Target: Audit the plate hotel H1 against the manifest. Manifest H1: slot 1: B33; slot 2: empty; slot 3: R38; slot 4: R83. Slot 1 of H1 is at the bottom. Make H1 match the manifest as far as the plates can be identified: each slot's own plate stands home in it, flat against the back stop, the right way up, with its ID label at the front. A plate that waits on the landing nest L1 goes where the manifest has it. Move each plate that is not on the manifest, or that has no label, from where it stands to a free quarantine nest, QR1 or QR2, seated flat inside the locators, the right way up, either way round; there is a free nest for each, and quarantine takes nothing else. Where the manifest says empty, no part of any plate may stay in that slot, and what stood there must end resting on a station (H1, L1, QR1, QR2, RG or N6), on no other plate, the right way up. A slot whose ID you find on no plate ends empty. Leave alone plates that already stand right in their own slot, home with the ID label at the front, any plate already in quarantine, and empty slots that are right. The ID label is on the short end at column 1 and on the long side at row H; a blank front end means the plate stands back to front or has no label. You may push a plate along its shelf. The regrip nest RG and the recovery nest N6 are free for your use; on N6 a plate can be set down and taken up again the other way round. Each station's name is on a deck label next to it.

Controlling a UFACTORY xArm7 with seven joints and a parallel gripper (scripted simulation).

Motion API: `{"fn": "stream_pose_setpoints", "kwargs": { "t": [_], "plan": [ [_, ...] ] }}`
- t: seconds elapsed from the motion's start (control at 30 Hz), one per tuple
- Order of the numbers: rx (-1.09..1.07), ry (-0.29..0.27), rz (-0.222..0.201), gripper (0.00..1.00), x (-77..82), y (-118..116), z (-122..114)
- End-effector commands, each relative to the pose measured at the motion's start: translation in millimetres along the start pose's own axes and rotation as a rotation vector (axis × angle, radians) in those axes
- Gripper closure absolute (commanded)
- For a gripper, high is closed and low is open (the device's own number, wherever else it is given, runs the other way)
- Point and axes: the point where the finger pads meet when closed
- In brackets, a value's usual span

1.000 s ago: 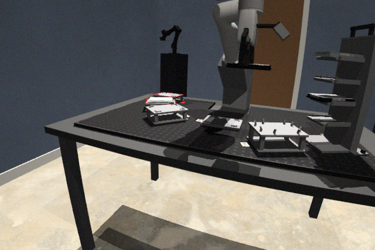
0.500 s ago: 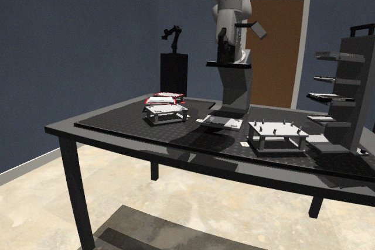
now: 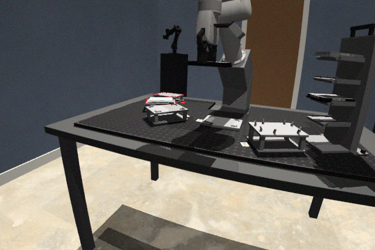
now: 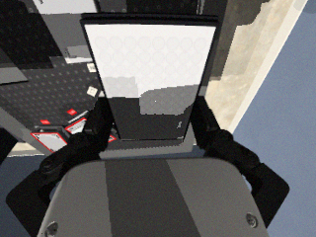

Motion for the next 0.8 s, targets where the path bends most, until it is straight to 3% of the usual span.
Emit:
{"fn": "stream_pose_setpoints", "kwargs": {
  "t": [0.0,0.27,0.77],
  "plan": [
    [0.001,0.003,-0.003,1.0,1.3,5.7,-24.3],
    [0.001,0.003,-0.003,1.0,1.2,7.0,-49.5],
    [0.001,0.002,-0.002,1.0,1.0,-2.7,-124.3]
  ]
}}
Point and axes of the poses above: the point where the finger pads meet when closed, its own x axis back along the fingers, its own y axis across the jaws, z = x × y, and after that the axes turned 9 degrees about -x, right-handed
